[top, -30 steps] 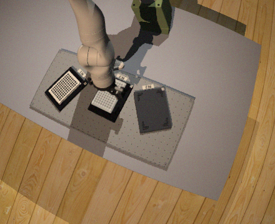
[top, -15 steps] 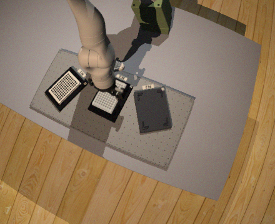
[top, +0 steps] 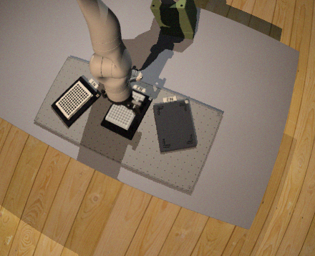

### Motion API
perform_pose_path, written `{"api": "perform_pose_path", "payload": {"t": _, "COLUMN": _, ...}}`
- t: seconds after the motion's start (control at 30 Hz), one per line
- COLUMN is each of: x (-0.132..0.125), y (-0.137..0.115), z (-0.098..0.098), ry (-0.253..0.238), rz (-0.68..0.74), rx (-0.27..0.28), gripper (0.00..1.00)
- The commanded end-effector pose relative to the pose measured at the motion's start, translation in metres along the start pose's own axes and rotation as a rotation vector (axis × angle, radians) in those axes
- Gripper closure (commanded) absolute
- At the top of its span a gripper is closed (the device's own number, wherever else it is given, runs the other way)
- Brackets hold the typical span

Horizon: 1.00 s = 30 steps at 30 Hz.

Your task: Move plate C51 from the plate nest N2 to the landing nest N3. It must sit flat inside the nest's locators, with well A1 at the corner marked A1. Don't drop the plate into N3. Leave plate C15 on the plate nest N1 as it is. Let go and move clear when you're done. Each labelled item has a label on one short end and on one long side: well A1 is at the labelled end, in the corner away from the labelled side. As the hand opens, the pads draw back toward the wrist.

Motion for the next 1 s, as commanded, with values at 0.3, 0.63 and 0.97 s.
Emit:
{"api": "perform_pose_path", "payload": {"t": 0.3, "x": 0.0, "y": 0.001, "z": 0.01, "ry": 0.001, "rz": 0.0, "rx": -0.002, "gripper": 1.0}}
{"api": "perform_pose_path", "payload": {"t": 0.63, "x": 0.0, "y": 0.0, "z": 0.018, "ry": 0.001, "rz": 0.0, "rx": -0.002, "gripper": 1.0}}
{"api": "perform_pose_path", "payload": {"t": 0.97, "x": 0.0, "y": 0.0, "z": 0.018, "ry": 0.001, "rz": 0.0, "rx": -0.002, "gripper": 1.0}}
Point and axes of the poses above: the point where the finger pads meet when closed, its own z axis out along the fingers, its own x axis across the jaws, y = z × x, the point moved 2 cm from there along -z, back along the fingers
